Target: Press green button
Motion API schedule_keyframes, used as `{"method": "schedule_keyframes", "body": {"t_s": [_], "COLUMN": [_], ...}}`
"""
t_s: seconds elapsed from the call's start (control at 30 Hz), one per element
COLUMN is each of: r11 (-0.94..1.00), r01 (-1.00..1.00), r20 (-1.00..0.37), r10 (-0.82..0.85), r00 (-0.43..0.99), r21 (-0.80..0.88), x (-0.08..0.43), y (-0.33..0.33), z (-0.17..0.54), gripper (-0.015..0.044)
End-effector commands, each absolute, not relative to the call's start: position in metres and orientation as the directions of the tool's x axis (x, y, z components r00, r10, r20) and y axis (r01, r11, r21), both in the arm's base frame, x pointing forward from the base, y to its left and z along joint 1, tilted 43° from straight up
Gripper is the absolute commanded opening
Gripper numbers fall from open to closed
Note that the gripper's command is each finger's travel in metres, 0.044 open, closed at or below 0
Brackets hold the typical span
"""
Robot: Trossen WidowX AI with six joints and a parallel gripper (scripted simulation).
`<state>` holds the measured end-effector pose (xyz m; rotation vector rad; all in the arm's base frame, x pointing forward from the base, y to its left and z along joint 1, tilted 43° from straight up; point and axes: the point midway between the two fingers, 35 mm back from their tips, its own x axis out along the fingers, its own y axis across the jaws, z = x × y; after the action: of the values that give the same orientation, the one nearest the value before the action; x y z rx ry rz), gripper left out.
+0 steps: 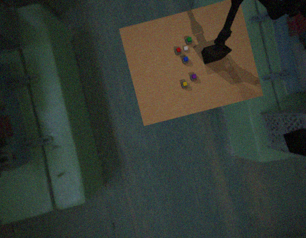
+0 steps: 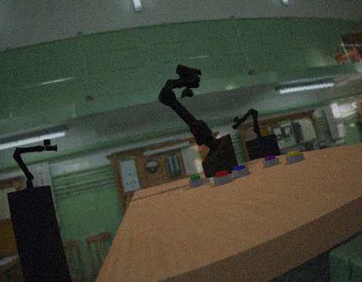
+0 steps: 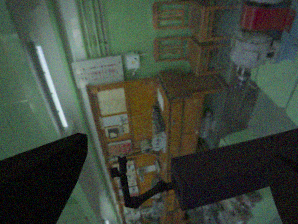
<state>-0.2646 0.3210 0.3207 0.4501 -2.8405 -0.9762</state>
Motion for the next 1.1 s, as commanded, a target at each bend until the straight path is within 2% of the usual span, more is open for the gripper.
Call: {"method": "schedule_keyframes", "body": {"t_s": [0.0, 0.07, 0.17, 0.27, 0.43, 0.6, 0.7, 0.83, 1.07], "r11": [0.745, 0.72, 0.675, 0.591, 0.379, 0.232, 0.212, 0.275, 0.571], "r01": [-0.233, -0.135, 0.11, 0.258, 0.395, 0.352, 0.278, 0.171, 0.09], "r20": [0.006, 0.034, 0.08, 0.087, 0.039, -0.073, -0.161, -0.294, -0.535], "r10": [-0.303, -0.215, 0.076, 0.302, 0.678, 0.909, 0.968, 0.951, 0.687], "r00": [-0.953, -0.976, -0.994, -0.949, -0.734, -0.411, -0.194, 0.093, 0.492], "r21": [0.625, 0.68, 0.729, 0.765, 0.837, 0.907, 0.937, 0.946, 0.816], "x": [-0.264, -0.254, -0.201, -0.153, -0.046, 0.064, 0.127, 0.203, 0.3], "y": [0.322, 0.339, 0.387, 0.418, 0.455, 0.456, 0.439, 0.398, 0.283], "z": [0.322, 0.327, 0.332, 0.331, 0.318, 0.295, 0.278, 0.252, 0.206], "gripper": [0.04, 0.04, 0.04, 0.04, 0.04, 0.04, 0.04, 0.04, 0.04]}}
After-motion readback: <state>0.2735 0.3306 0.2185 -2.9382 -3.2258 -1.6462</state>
